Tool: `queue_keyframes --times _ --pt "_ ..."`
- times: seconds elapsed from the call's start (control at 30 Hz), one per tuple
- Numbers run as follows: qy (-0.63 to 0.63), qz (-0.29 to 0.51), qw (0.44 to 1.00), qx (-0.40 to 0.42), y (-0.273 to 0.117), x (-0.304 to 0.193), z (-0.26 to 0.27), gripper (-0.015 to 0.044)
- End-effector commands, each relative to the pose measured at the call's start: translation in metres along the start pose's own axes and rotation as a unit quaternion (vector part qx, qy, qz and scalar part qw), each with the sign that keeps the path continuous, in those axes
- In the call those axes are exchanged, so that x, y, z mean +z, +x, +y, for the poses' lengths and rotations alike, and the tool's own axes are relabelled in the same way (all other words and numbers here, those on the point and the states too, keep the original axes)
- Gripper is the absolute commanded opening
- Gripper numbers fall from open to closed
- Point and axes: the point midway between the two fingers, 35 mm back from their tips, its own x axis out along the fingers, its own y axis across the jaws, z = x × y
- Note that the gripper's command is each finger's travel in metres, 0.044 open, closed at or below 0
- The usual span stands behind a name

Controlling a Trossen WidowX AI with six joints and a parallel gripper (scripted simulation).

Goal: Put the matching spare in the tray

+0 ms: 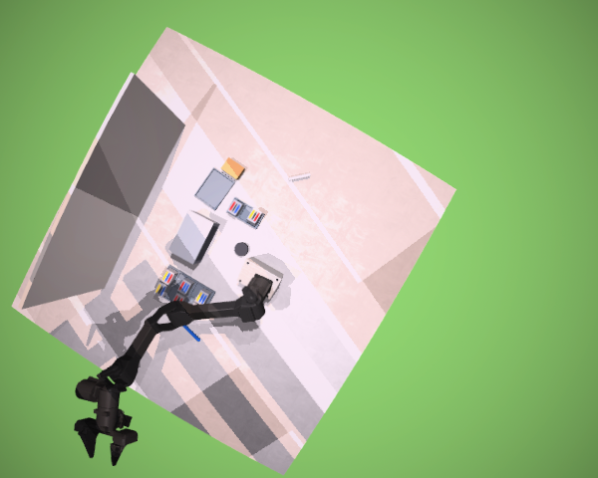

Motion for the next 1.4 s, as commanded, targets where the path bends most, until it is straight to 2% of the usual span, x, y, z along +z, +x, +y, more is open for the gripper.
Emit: queue_keyframes --times 0.0,0.03,0.27,0.53,0.7,0.83,1.07,1.37 --pt "0.0 0.0 1.0 0.0 0.0 0.0 0.0 0.0426" --pt "0.0 0.0 1.0 0.0 0.0 0.0 0.0 0.044" --pt "-0.03 0.012 0.999 -0.018 0.004 0.0 -0.011 0.044" --pt "-0.135 0.118 0.97 -0.166 0.04 -0.029 -0.131 0.044" --pt "-0.193 0.225 0.923 -0.246 0.034 -0.057 -0.207 0.044" --pt "-0.214 0.281 0.893 -0.278 0.024 -0.073 -0.243 0.044" --pt "-0.245 0.433 0.798 -0.341 -0.022 -0.124 -0.332 0.044" --pt "-0.224 0.626 0.648 -0.37 -0.127 -0.189 -0.397 0.044"
